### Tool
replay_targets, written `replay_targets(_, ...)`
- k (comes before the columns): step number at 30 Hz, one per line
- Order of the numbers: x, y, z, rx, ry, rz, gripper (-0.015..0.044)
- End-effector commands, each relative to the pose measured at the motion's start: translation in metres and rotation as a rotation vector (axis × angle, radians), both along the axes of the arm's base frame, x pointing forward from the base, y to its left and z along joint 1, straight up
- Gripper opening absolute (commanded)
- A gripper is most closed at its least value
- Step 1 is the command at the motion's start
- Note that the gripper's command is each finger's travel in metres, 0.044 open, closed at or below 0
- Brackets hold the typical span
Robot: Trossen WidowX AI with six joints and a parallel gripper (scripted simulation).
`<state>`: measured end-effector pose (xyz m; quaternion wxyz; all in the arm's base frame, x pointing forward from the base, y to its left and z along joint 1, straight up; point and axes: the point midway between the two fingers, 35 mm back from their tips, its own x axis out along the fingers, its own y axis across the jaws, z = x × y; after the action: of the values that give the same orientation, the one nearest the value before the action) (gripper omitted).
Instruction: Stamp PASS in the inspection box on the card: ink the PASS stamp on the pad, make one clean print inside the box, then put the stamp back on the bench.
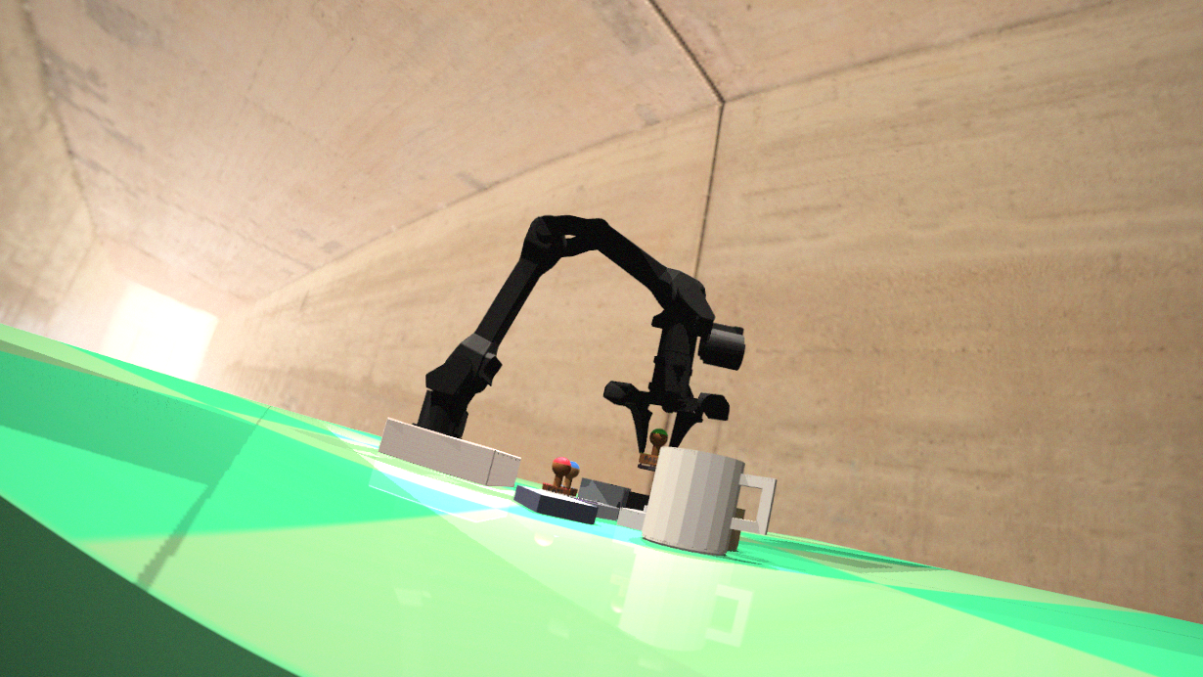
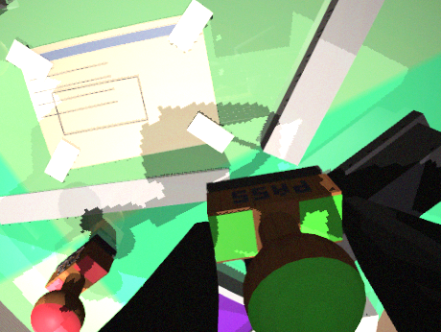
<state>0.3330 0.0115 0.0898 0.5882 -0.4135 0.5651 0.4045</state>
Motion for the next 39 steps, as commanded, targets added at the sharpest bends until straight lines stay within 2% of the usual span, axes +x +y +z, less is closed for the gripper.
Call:
replay_targets(1, 0.015, -0.020, 0.000, 0.001, 0.003, 0.000, 0.0000)
replay_targets(18, 0.056, -0.114, -0.003, -0.006, 0.000, -0.001, 0.0000)
replay_targets(39, 0.059, -0.116, -0.031, -0.006, 0.000, -0.001, 0.0000)
